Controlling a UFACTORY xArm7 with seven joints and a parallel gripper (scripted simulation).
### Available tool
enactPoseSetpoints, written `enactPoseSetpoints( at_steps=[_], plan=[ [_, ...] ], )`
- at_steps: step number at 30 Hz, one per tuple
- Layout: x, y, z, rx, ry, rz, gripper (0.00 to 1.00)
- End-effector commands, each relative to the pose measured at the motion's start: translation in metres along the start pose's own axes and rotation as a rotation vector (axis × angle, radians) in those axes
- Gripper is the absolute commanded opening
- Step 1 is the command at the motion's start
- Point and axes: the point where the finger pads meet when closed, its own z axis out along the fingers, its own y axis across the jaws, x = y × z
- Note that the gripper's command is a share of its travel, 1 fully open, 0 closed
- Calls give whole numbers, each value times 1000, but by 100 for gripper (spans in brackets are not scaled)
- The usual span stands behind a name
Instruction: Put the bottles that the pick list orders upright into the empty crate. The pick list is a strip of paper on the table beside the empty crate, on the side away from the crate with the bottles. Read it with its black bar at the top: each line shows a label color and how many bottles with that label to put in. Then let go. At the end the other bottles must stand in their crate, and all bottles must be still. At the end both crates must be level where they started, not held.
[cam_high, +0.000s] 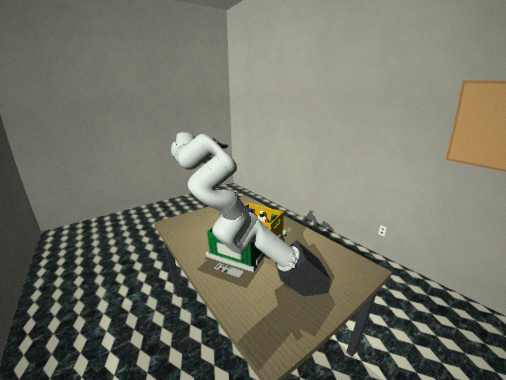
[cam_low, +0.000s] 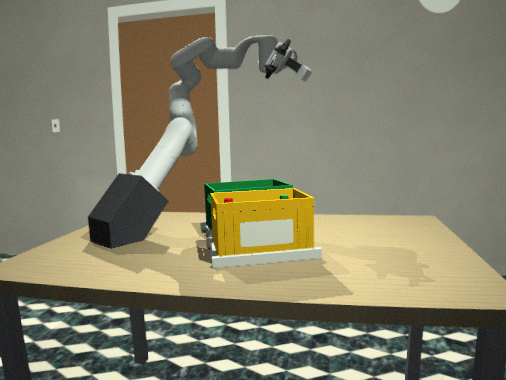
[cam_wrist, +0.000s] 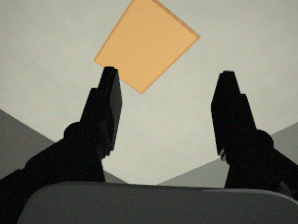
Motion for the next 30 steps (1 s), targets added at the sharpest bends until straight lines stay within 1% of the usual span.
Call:
enactPoseSetpoints(
  at_steps=[1, 2, 4, 6, 9, 10, 13, 16, 17, 19, 20, 23, 24, 25, 27, 30],
  plan=[
    [-3, -14, -4, 54, 34, 70, 65],
    [-3, -14, -4, 54, 34, 70, 65],
    [-3, -24, -6, 89, 54, 110, 65],
    [-3, -27, -7, 89, 54, 110, 65],
    [-3, -42, -12, 155, 86, 178, 65],
    [-3, -46, -14, 168, 93, 192, 65],
    [-3, -50, -15, 168, 93, 192, 65],
    [-2, -64, -21, 237, 123, 258, 65],
    [-2, -69, -22, 250, 128, 270, 65],
    [-2, -69, -22, 250, 128, 270, 65],
    [-2, -73, -24, 250, 128, 270, 65],
    [-1, -87, -31, 322, 155, 334, 65],
    [-1, -91, -33, 334, 160, 344, 65],
    [-1, -96, -35, 334, 160, 344, 65],
    [-1, -96, -35, 334, 160, 344, 65],
    [0, -109, -42, 410, 184, 404, 65]
  ],
)
